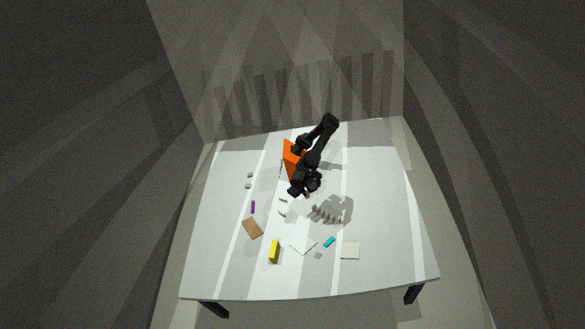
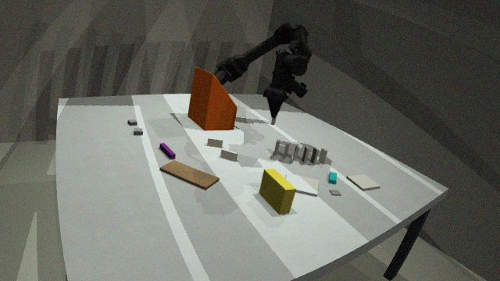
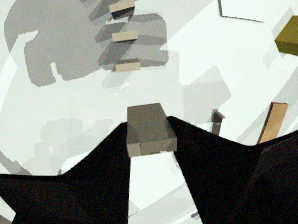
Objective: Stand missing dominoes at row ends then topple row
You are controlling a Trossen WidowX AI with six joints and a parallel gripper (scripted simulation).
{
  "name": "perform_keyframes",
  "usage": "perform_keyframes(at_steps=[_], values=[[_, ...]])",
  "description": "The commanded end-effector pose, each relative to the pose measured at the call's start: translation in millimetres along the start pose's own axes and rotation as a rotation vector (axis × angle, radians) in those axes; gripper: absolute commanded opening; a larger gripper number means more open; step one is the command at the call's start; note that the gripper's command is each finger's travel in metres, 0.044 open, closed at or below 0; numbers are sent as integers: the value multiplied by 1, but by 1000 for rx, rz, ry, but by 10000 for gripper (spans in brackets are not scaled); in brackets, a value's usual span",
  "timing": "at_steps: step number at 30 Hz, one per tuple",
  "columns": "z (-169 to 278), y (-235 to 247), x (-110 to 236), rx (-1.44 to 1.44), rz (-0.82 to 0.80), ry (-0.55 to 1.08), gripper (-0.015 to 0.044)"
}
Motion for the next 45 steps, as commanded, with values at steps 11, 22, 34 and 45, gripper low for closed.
perform_keyframes(at_steps=[11, 22, 34, 45], values=[[4, 6, -82, -12, -17, 0, 107], [6, 9, -95, -12, -21, -2, 107], [6, 9, -95, -12, -21, -2, 317], [2, 1, -49, -20, -7, 1, 440]])
Point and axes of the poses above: the point midway between the two fingers, 35 mm back from their tips, its own x axis back along the fingers, its own y axis across the jaws, z = x × y, the point moved 4 cm from there along x, back along the fingers, and after that the axes turned 6 degrees about -x, right-handed, at the moved point
